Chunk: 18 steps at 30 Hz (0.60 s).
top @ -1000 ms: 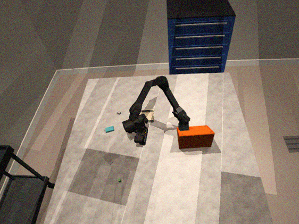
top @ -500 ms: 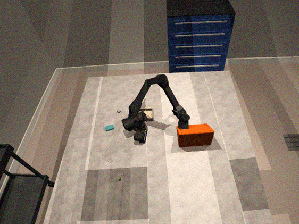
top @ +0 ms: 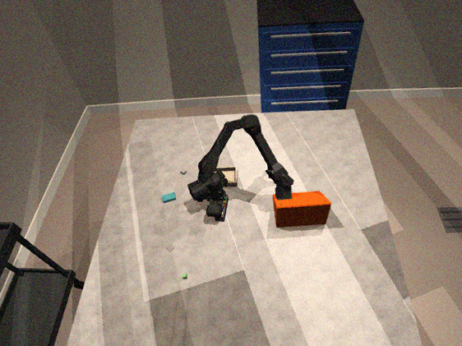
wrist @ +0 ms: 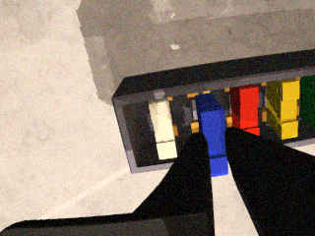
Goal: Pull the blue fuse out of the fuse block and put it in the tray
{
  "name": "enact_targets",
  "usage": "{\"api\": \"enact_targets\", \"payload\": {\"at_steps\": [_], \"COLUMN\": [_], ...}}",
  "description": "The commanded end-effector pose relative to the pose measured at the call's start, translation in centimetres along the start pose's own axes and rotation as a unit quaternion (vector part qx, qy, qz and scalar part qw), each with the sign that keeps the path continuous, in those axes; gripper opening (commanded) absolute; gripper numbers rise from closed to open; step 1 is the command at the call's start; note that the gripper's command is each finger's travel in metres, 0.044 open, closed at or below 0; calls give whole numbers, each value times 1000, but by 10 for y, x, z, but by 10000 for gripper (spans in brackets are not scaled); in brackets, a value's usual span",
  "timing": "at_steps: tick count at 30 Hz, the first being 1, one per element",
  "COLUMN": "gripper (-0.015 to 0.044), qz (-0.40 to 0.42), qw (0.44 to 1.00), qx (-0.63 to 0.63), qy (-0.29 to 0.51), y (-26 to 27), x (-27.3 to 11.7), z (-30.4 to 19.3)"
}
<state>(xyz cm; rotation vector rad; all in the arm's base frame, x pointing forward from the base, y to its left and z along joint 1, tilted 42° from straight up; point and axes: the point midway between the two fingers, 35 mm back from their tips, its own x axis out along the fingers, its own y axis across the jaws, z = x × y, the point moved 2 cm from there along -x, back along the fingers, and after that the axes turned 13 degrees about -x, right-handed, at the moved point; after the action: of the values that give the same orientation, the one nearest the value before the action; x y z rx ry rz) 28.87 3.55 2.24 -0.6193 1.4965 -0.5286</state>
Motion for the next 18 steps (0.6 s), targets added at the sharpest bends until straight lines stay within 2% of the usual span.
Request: {"api": "enact_targets", "payload": {"at_steps": [1, 18], "gripper": [0, 0], "qz": [2, 1], "qw": [1000, 1000], "qx": [3, 2], "qy": [0, 0], "y": [0, 0], "x": [-3, -11], "z": [0, 0]}}
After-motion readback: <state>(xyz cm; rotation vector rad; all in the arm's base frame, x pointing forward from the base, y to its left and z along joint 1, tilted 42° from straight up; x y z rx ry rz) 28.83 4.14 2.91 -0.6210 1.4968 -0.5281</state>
